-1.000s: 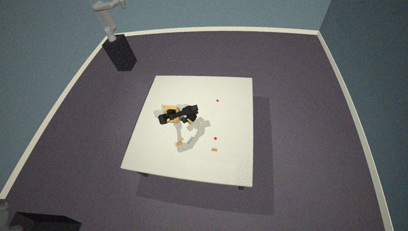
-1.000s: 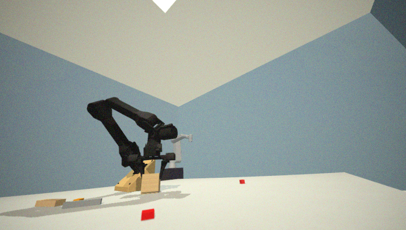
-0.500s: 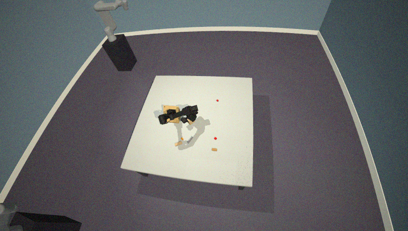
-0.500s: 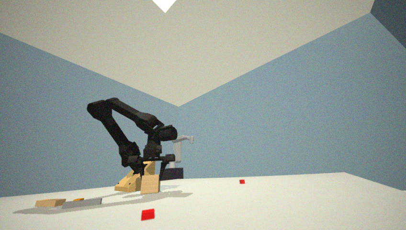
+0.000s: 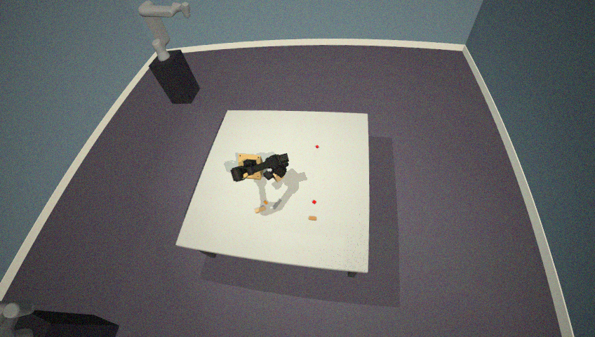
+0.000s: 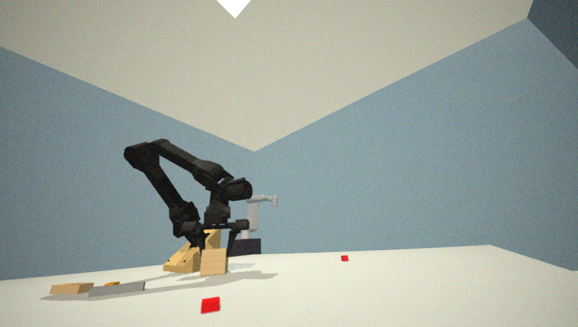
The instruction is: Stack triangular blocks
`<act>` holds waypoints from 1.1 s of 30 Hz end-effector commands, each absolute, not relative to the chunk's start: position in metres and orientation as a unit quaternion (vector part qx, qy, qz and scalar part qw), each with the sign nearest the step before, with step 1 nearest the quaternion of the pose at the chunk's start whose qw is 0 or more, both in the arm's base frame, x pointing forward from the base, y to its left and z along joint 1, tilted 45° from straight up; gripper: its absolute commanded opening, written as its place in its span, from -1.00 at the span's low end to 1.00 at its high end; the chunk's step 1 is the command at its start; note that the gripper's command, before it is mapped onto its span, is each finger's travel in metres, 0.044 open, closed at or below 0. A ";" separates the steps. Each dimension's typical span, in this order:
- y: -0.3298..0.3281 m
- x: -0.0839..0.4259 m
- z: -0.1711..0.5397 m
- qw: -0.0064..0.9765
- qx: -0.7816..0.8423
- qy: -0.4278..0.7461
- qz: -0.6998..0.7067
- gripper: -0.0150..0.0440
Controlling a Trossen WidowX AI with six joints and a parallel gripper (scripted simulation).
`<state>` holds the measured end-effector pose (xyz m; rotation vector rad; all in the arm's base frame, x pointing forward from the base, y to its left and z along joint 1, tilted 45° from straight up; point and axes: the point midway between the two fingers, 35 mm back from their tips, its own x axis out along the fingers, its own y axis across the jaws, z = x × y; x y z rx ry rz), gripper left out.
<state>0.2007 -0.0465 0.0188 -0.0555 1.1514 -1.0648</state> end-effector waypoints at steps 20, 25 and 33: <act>-0.048 0.200 0.017 0.709 -0.031 0.519 -0.477 -0.49; -0.047 0.201 0.017 0.709 -0.027 0.518 -0.477 -0.49; -0.048 0.200 0.018 0.708 -0.031 0.519 -0.478 -0.49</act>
